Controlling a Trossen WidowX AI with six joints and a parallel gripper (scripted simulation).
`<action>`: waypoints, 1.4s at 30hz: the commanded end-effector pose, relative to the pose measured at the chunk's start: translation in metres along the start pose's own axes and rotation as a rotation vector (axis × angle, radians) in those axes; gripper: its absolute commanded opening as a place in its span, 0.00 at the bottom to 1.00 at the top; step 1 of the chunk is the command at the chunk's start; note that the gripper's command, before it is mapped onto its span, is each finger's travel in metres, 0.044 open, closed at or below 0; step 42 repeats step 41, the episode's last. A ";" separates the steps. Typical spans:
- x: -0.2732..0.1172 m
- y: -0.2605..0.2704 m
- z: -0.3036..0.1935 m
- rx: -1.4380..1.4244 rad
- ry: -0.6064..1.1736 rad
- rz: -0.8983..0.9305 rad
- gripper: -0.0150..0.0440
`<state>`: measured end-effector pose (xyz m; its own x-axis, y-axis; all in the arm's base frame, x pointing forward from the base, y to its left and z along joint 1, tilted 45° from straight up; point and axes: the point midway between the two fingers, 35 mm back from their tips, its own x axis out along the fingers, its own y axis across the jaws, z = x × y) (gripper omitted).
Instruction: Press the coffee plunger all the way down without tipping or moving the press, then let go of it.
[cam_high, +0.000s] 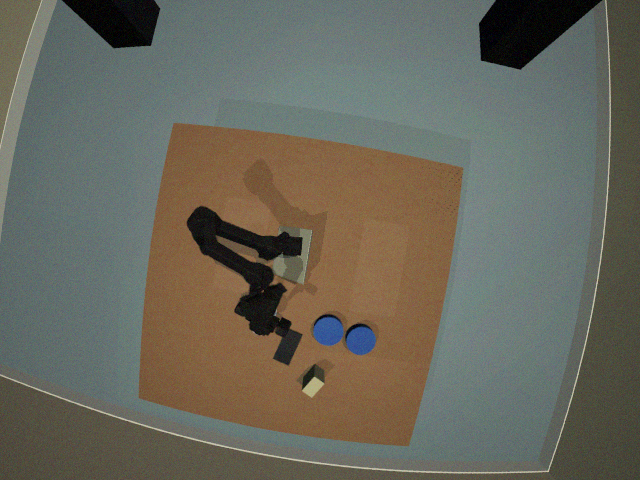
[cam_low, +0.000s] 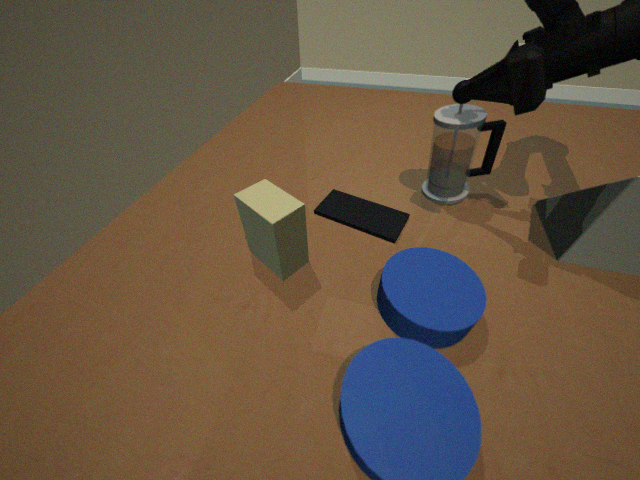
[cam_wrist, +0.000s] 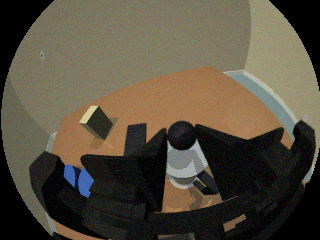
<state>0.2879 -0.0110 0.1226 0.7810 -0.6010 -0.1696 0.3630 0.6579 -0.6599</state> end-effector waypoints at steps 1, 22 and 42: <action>0.000 0.000 0.000 -0.001 0.001 0.000 0.47; -0.005 0.004 0.017 -0.012 -0.048 0.046 1.00; -0.055 -0.011 0.059 -0.015 0.014 -0.002 1.00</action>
